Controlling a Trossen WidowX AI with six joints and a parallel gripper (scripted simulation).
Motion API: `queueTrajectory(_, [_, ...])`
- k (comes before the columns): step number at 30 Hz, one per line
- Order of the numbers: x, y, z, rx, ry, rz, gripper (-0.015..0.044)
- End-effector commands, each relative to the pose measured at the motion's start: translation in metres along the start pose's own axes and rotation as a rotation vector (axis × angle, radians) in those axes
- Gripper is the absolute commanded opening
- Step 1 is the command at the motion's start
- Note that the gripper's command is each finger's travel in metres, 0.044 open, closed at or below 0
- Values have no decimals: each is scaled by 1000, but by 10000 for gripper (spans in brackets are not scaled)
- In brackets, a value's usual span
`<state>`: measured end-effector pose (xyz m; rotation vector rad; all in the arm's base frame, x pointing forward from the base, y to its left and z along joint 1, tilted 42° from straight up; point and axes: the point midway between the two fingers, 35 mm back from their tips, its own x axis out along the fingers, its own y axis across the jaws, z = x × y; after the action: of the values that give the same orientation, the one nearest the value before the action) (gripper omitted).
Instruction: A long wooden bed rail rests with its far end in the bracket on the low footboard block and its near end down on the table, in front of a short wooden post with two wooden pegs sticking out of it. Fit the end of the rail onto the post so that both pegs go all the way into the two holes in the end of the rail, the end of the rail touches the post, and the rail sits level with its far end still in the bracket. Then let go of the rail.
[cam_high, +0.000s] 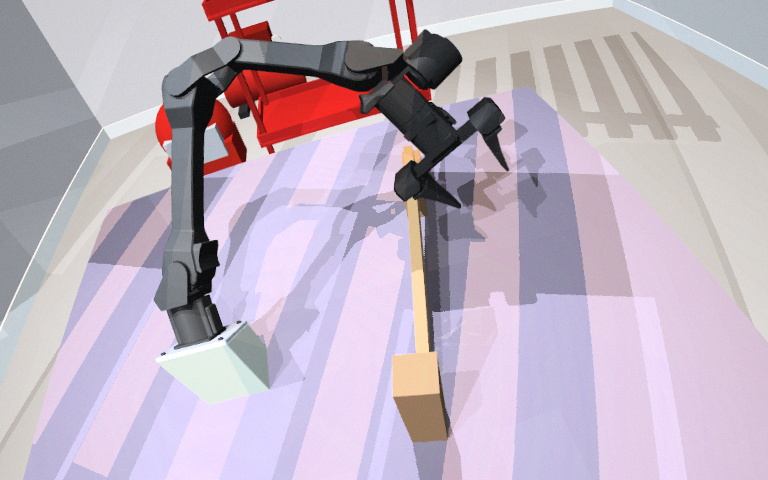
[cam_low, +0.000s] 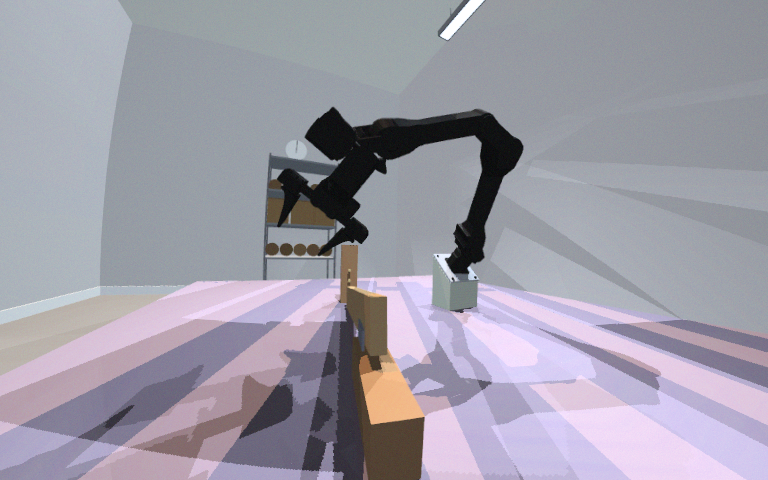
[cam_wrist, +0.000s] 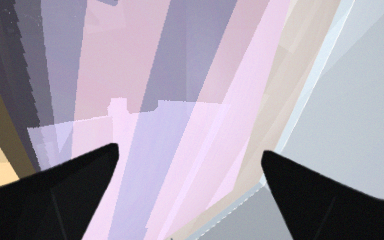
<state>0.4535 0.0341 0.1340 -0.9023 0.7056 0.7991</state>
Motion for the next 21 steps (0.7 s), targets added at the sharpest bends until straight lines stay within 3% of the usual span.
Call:
queueTrajectory(1, [22, 36, -39, -19, -3, 184, 440])
queueTrajectory(10, [39, 136, -112, 39, -217, 599, 440])
queueTrajectory(21, [44, 146, -114, 51, -244, 622, 440])
